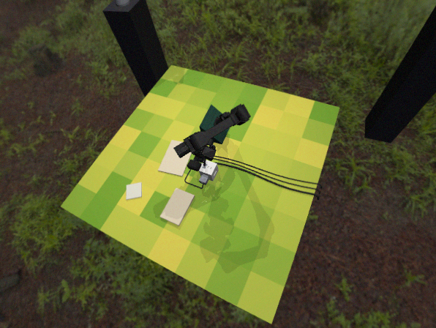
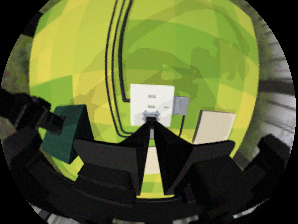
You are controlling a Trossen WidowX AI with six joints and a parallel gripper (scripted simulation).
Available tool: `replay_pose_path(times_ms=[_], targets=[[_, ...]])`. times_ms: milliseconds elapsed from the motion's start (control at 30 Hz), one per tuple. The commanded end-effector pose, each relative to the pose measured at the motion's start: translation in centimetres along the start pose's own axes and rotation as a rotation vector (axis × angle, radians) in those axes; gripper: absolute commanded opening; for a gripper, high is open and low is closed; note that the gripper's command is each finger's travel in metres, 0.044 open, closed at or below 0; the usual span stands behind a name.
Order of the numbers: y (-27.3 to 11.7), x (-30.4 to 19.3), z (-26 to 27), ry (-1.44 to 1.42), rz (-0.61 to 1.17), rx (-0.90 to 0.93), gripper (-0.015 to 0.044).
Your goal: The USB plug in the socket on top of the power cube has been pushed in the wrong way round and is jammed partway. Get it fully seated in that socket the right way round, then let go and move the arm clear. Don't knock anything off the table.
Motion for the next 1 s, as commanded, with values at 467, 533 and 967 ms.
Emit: replay_pose_path(times_ms=[467,533,967], targets=[[0.28,-0.03,-0.04,0.002,-0.006,-0.001,0.0],[0.31,-0.03,-0.04,0.002,-0.006,-0.001,0.0],[0.46,-0.04,-0.05,0.002,-0.006,-0.001,0.0]])
Point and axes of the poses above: the point midway between the two fingers, 35 mm back from their tips, its own y axis out along the fingers, its own z axis across the jaws, x = y × z, the point moved 7 cm from there along -y, back along the fingers, and after that the axes turned 13 degrees about y, right-handed, at the moved point
